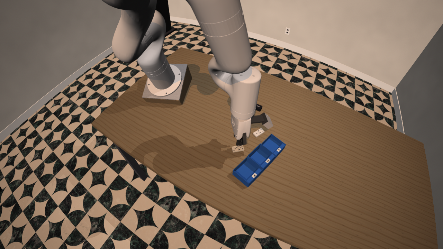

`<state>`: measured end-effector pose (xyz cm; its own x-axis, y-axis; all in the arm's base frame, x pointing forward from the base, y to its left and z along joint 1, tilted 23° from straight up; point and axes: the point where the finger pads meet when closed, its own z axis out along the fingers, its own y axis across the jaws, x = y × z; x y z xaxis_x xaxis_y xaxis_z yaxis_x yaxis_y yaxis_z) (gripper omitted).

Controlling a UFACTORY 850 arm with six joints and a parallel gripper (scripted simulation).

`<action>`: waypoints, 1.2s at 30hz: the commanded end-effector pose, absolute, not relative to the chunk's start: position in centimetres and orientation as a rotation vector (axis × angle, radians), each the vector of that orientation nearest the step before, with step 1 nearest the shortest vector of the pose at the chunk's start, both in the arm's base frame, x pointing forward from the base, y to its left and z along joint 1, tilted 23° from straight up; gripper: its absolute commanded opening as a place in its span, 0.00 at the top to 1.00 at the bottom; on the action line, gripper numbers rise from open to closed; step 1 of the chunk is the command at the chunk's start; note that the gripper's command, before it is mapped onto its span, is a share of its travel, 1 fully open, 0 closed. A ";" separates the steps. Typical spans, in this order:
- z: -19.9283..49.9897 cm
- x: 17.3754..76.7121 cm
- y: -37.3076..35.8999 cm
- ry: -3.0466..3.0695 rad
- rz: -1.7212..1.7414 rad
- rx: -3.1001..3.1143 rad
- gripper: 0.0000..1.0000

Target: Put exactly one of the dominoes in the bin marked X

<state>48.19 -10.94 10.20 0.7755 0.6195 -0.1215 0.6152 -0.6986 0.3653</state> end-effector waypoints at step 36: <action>7.6 48.7 -11.8 0.938 0.017 2.581 0.59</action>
<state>48.50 -11.40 8.74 0.7755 0.6193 -0.1225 0.6157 -0.6992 0.3632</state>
